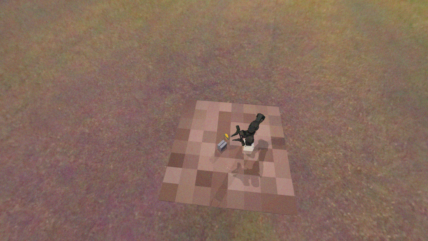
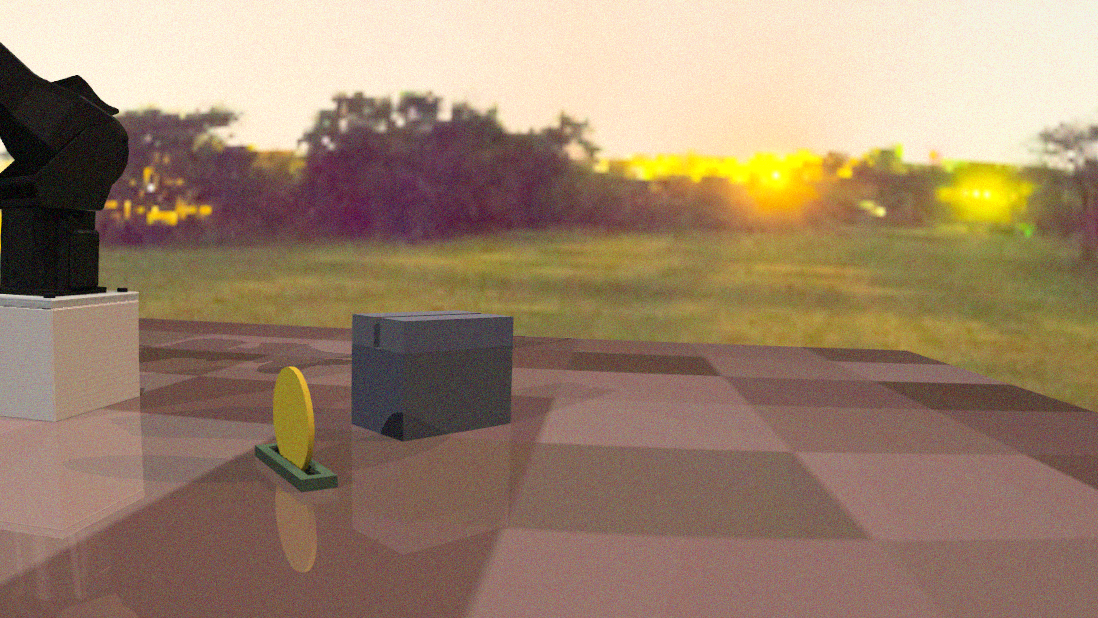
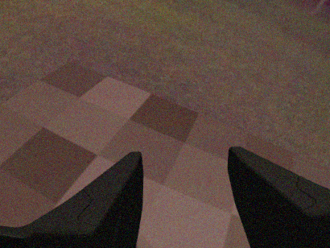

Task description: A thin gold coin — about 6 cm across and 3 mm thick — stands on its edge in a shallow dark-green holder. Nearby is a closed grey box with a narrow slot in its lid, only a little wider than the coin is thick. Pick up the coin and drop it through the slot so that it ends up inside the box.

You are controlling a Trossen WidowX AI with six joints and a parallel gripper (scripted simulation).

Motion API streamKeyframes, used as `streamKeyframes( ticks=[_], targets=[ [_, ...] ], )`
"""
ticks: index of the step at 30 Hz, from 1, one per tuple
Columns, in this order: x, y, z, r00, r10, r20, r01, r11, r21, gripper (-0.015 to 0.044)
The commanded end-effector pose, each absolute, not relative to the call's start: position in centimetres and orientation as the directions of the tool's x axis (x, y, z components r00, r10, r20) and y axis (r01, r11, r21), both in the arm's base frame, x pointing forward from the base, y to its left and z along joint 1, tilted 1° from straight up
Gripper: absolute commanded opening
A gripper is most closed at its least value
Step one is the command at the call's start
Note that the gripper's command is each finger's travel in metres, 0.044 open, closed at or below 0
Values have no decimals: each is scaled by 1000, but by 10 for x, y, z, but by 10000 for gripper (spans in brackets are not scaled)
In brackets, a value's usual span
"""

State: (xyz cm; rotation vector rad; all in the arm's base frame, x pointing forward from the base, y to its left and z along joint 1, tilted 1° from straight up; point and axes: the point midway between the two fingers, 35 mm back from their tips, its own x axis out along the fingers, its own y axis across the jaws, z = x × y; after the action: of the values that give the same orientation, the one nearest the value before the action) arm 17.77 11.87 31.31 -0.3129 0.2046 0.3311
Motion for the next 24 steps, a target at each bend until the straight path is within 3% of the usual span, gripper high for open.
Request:
streamKeyframes(
  ticks=[1, 7, 14, 24],
  targets=[
    [200, 115, 295, 918, 190, -348, -291, 918, -268, 161],
    [241, 87, 250, 834, -8, -551, -152, 958, -243, 161],
    [271, 30, 194, 617, -178, -767, 75, 983, -168, 161],
    [264, -64, 118, 204, -161, -966, 495, 868, -40, 161]
  ],
)
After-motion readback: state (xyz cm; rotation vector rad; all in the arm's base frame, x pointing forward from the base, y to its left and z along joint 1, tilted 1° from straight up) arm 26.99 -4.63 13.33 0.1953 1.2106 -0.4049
